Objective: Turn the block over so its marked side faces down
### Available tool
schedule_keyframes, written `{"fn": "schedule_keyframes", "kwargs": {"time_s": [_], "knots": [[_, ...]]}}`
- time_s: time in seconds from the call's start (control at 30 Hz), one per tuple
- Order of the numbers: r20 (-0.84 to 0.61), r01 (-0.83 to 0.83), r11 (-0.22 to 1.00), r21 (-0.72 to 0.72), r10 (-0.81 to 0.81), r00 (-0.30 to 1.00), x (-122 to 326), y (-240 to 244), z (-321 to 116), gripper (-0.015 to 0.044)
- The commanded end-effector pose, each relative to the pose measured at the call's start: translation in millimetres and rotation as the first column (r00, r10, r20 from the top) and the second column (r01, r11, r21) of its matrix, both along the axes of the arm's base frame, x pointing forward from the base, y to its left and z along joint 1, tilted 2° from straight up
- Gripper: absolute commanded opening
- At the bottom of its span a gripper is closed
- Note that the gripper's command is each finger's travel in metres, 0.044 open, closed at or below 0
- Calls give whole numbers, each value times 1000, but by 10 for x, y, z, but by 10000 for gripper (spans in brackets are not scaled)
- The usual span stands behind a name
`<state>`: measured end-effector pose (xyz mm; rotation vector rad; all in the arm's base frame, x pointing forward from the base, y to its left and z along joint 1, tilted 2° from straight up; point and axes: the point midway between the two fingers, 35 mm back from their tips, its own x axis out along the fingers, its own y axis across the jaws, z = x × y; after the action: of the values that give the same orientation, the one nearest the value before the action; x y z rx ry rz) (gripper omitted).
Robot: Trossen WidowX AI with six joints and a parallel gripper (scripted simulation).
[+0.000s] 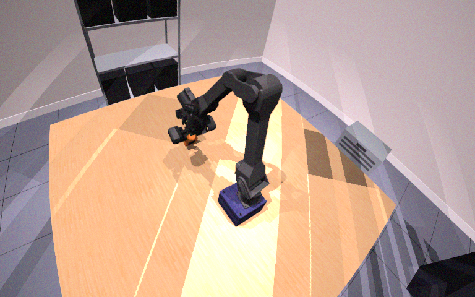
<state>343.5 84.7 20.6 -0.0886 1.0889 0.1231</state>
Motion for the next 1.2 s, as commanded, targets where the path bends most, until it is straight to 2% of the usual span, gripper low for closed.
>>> {"fn": "schedule_keyframes", "kwargs": {"time_s": [0.0,0.27,1.17], "knots": [[62,0,1000,5,0,998,-14,-5,29,0],[122,-1,1000,14,0,993,-7,-3,1,0],[468,-24,998,61,-7,884,67,17,-335,0]]}}
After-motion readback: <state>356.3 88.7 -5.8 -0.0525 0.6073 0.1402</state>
